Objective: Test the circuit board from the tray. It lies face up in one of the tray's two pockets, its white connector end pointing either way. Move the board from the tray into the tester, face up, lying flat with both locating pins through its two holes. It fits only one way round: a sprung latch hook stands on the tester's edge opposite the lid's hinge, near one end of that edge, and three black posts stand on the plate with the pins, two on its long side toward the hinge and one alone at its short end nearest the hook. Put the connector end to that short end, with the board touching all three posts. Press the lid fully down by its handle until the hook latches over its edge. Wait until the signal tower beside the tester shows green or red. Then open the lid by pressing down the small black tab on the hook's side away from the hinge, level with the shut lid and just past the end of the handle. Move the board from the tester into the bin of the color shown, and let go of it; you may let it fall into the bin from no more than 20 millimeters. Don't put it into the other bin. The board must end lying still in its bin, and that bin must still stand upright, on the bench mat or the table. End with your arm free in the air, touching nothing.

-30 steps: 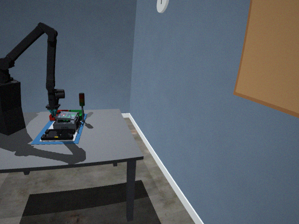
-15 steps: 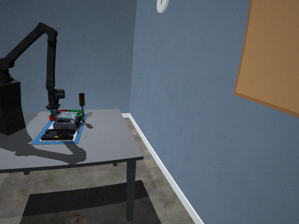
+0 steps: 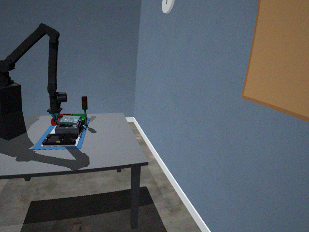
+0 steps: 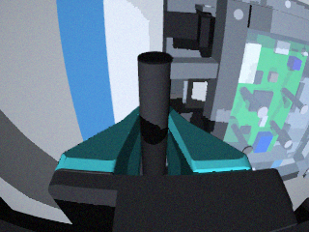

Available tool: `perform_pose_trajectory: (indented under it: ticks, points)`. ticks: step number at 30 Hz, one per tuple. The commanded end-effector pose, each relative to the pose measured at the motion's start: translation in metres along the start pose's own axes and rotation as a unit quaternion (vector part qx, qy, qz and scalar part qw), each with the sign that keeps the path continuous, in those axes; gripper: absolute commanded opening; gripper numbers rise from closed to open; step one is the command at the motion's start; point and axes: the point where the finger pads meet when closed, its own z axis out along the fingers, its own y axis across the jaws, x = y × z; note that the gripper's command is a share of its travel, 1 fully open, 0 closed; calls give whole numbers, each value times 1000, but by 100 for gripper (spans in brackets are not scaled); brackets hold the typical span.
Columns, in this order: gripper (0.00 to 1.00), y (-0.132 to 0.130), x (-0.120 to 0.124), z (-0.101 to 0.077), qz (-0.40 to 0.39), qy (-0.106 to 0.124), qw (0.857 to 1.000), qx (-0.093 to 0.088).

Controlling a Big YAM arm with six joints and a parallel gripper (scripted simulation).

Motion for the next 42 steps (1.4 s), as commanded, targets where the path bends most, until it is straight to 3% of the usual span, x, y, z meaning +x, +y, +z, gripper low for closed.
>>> perform_pose_trajectory:
  ticks: [1,42]
  points:
    - [0,-1,4,11,2,1,1000,-1]
    - [0,-2,4,17,2,0,1000,0]
